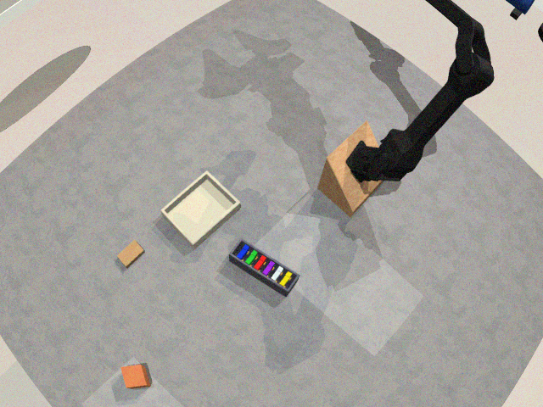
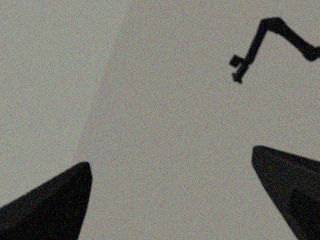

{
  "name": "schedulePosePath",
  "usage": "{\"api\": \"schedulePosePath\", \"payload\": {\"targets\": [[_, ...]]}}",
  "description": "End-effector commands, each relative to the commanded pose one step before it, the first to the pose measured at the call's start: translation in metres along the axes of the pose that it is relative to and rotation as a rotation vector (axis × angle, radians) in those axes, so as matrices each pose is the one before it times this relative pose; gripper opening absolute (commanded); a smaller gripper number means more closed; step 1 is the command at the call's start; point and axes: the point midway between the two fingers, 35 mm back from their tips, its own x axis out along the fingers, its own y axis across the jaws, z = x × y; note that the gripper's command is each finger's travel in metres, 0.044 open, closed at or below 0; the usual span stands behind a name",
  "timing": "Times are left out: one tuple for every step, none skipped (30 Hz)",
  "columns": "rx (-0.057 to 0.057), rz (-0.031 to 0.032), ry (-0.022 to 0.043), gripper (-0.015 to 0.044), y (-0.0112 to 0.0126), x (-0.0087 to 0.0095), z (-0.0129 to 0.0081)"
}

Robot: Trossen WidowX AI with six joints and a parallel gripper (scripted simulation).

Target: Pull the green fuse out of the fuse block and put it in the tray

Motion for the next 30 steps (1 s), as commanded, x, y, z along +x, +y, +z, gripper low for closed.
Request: {"api": "schedulePosePath", "payload": {"targets": [[-0.0040, -0.00066, 0.00700, 0.0374, 0.00087, 0.00054, -0.00293], [-0.0122, -0.00184, 0.02101, 0.0347, 0.00264, 0.00156, -0.00878], [-0.0205, -0.00258, 0.03506, 0.0321, 0.00455, 0.00253, -0.01457], [-0.0252, -0.00233, 0.04228, 0.0295, 0.00578, 0.00304, -0.01741], [-0.0257, -0.00149, 0.04231, 0.0269, 0.00615, 0.00309, -0.01723], [-0.0262, -0.00066, 0.04231, 0.0242, 0.00650, 0.00315, -0.01703], [-0.0214, 0.00005, 0.03399, 0.0216, 0.00552, 0.00263, -0.01351], [-0.0190, 0.00047, 0.02980, 0.0190, 0.00503, 0.00236, -0.01173], [-0.0228, 0.00106, 0.03517, 0.0164, 0.00614, 0.00279, -0.01373], [-0.0253, 0.00177, 0.03849, 0.0137, 0.00697, 0.00307, -0.01488], [-0.0270, 0.00253, 0.04029, 0.0111, 0.00758, 0.00326, -0.01541], [-0.0280, 0.00327, 0.04107, 0.0085, 0.00803, 0.00337, -0.01552], [-0.0286, 0.00399, 0.04124, 0.0072, 0.00837, 0.00345, -0.01539], [-0.0289, 0.00465, 0.04102, 0.0072, 0.00862, 0.00350, -0.01512], [-0.0291, 0.00527, 0.04058, 0.0072, 0.00882, 0.00353, -0.01476], [-0.0293, 0.00585, 0.04017, 0.0072, 0.00902, 0.00356, -0.01442], [-0.0294, 0.00640, 0.03967, 0.0072, 0.00918, 0.00358, -0.01405], [-0.0296, 0.00693, 0.03925, 0.0072, 0.00934, 0.00361, -0.01371], [-0.0299, 0.00746, 0.03898, 0.0072, 0.00953, 0.00366, -0.01342], [-0.0302, 0.00798, 0.03875, 0.0072, 0.00972, 0.00370, -0.01315], [-0.0258, 0.00873, 0.03771, 0.0072, 0.00986, 0.00381, -0.01293], [-0.0262, 0.00905, 0.03763, 0.0072, 0.01000, 0.00387, -0.01275], [-0.0266, 0.00938, 0.03764, 0.0072, 0.01015, 0.00394, -0.01259], [-0.0270, 0.00973, 0.03770, 0.0072, 0.01032, 0.00401, -0.01245], [-0.0274, 0.01006, 0.03777, 0.0072, 0.01048, 0.00409, -0.01231], [-0.0279, 0.01040, 0.03787, 0.0072, 0.01065, 0.00417, -0.01217], [-0.0283, 0.01073, 0.03797, 0.0072, 0.01081, 0.00425, -0.01203], [-0.0288, 0.01106, 0.03811, 0.0072, 0.01098, 0.00434, -0.01190], [-0.0293, 0.01140, 0.03828, 0.0072, 0.01115, 0.00443, -0.01177], [-0.0297, 0.01170, 0.03833, 0.0072, 0.01129, 0.00451, -0.01160]]}}
